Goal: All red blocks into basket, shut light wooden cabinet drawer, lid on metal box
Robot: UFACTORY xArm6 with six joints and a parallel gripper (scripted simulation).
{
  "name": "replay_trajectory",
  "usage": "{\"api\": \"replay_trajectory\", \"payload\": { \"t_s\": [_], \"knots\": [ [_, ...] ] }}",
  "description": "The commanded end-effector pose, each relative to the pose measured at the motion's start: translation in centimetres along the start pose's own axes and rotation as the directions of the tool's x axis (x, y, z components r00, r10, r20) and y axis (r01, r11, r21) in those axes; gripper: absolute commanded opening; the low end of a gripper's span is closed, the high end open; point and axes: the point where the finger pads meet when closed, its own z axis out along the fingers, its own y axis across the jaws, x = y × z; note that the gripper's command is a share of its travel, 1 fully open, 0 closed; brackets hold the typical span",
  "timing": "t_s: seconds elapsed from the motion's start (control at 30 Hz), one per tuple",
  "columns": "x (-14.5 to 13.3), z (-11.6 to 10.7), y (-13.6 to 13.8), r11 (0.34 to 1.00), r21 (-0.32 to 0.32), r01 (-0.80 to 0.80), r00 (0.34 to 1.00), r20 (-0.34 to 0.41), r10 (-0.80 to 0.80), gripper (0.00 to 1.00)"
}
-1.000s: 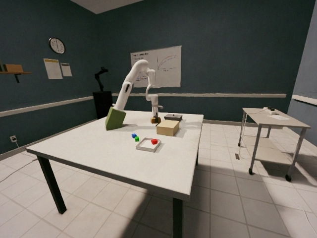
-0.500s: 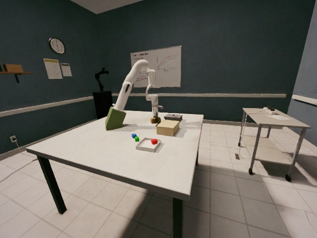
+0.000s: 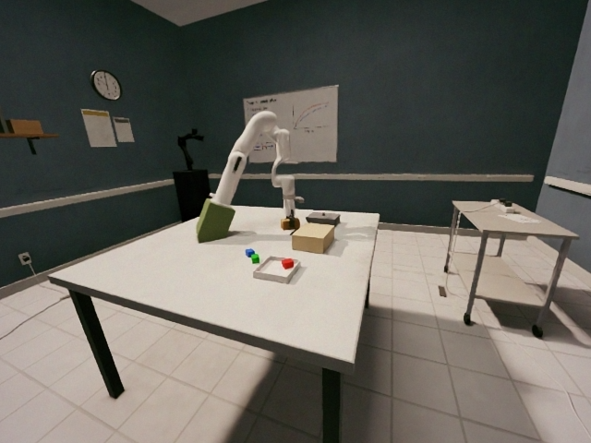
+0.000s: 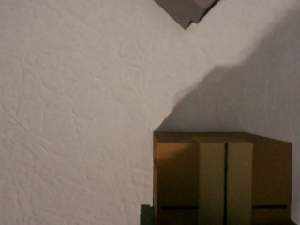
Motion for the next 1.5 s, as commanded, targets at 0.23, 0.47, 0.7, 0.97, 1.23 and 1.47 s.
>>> {"api": "replay_trajectory", "payload": {
  "t_s": [0.23, 0.47, 0.7, 0.97, 1.23, 1.47],
  "knots": [
    [0.1, -0.3, 0.0, 1.000, 0.000, 0.000, 1.000, -0.002, 0.000, 0.62],
    [0.1, -1.2, 0.0, 1.000, 0.000, 0.000, 1.000, -0.002, 0.000, 0.62],
    [0.1, -2.3, 0.0, 1.000, 0.000, 0.000, 1.000, -0.002, 0.000, 0.62],
    [0.1, -4.4, 0.0, 1.000, 0.000, 0.000, 1.000, -0.002, 0.000, 0.62],
    [0.1, -6.7, 0.0, 1.000, 0.000, 0.000, 1.000, -0.002, 0.000, 0.62],
    [0.1, -9.2, 0.0, 1.000, 0.000, 0.000, 1.000, -0.002, 0.000, 0.62]
  ]
}}
